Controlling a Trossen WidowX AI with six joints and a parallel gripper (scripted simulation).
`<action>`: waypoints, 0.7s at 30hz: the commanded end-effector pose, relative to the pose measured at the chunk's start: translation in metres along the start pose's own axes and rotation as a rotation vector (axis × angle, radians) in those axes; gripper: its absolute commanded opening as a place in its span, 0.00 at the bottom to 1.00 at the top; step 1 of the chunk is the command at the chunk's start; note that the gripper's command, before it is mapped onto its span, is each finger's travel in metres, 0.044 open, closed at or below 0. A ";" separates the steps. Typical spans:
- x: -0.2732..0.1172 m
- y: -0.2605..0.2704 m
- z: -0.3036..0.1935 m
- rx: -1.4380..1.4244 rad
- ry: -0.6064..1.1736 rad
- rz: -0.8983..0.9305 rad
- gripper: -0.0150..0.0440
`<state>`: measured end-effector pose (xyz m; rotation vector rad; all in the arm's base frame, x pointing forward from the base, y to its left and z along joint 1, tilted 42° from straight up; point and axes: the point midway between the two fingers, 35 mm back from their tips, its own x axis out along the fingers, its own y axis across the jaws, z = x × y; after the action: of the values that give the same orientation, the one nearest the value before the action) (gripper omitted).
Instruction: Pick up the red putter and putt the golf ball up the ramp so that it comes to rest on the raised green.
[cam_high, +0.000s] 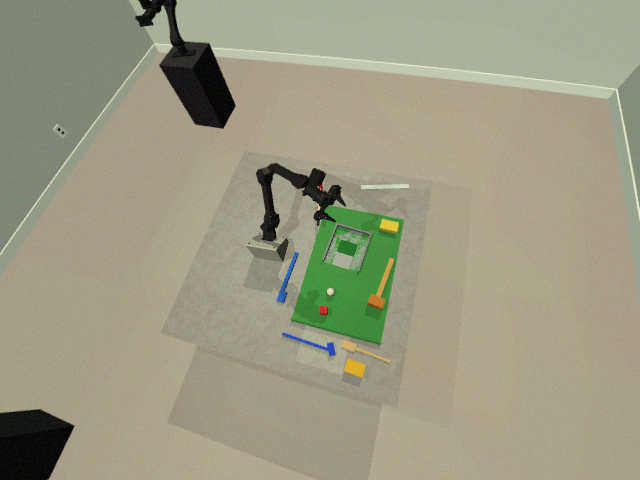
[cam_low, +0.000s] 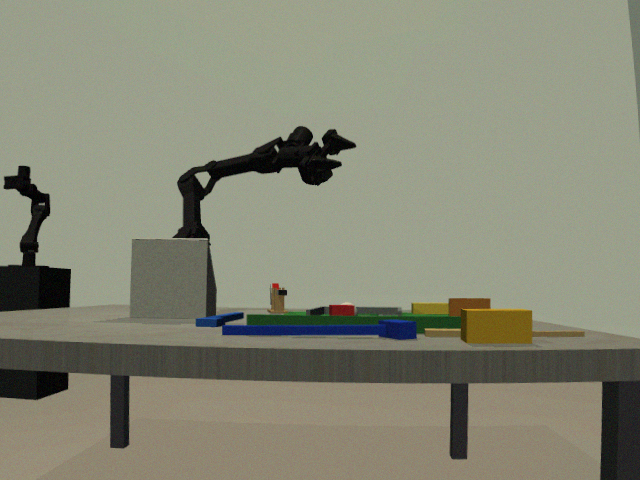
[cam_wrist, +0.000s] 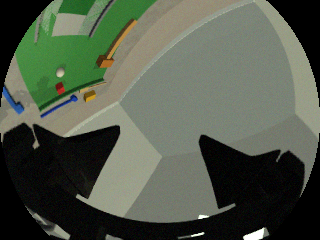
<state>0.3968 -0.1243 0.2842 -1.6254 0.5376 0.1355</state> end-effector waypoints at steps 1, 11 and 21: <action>0.005 0.044 0.051 -0.036 -0.225 0.164 1.00; -0.049 0.138 0.167 -0.005 -0.798 0.588 1.00; -0.152 0.184 0.232 0.210 -1.267 1.043 1.00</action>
<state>0.2640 0.1151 0.1439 -0.8279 0.3048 1.5591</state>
